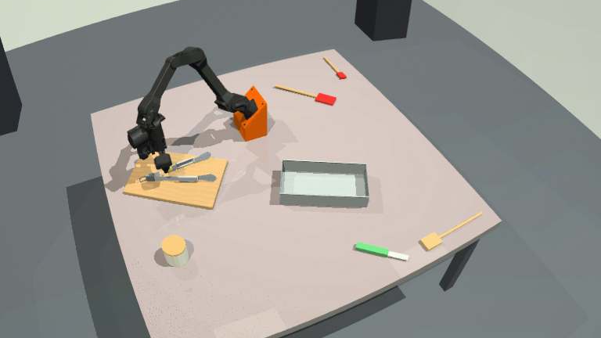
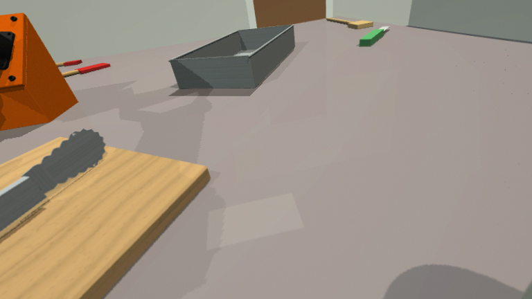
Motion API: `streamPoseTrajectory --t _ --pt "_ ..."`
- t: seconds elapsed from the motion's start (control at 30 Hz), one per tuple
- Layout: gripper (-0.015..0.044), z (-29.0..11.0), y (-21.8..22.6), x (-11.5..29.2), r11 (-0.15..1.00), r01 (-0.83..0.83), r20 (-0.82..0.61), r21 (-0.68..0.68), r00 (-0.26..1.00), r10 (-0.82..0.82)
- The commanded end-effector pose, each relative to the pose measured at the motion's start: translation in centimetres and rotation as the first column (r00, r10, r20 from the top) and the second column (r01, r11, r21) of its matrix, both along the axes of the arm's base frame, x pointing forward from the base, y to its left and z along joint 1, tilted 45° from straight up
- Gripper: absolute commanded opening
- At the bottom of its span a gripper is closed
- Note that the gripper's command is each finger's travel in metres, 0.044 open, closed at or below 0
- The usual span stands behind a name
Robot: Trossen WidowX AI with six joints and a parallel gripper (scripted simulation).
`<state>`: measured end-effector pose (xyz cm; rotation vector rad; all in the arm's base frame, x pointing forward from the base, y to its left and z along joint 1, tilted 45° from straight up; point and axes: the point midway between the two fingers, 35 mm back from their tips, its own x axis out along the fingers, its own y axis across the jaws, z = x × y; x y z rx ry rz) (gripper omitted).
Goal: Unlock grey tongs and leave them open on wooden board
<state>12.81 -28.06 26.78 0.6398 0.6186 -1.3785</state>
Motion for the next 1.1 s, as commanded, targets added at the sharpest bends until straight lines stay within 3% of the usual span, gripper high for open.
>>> streamPoseTrajectory --t 0.0,0.33,0.73,1.07 --pt "0.0440 2.4 0.9 -3.6 1.000 0.001 0.014 -0.019 1.000 -0.001" --pt "0.0440 6.3 6.6 -11.6 0.999 -0.006 0.005 -0.053 1.000 0.006" --pt "0.0440 9.3 10.2 -12.1 0.999 0.006 0.003 -0.050 1.000 -0.006" --pt "0.0440 9.4 10.3 -12.1 0.999 0.006 0.003 -0.050 1.000 -0.006"
